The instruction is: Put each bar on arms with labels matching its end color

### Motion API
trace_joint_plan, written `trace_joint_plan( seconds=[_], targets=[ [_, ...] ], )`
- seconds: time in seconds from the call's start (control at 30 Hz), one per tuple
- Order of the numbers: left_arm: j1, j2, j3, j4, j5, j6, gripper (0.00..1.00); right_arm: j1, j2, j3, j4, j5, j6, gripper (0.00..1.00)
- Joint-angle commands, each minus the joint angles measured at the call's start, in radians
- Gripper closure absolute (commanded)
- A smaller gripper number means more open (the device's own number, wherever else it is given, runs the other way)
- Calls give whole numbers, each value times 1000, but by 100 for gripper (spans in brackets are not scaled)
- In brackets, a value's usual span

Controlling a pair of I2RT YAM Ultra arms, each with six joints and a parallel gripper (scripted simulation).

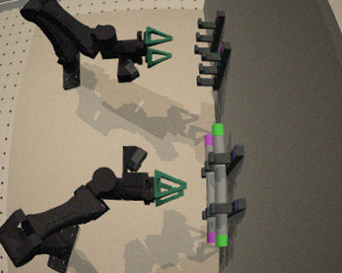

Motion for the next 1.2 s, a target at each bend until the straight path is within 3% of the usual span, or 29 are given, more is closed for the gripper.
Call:
trace_joint_plan(
  seconds=[0.0, 1.17],
  targets=[
    [-9, 6, -10, 11, -6, -1, 0, 13, -31, -8, -3, 14, 3, 0],
    [-9, 6, -10, 11, -6, -1, 0, 55, -86, -49, -18, 55, 3, 0]
  ],
)
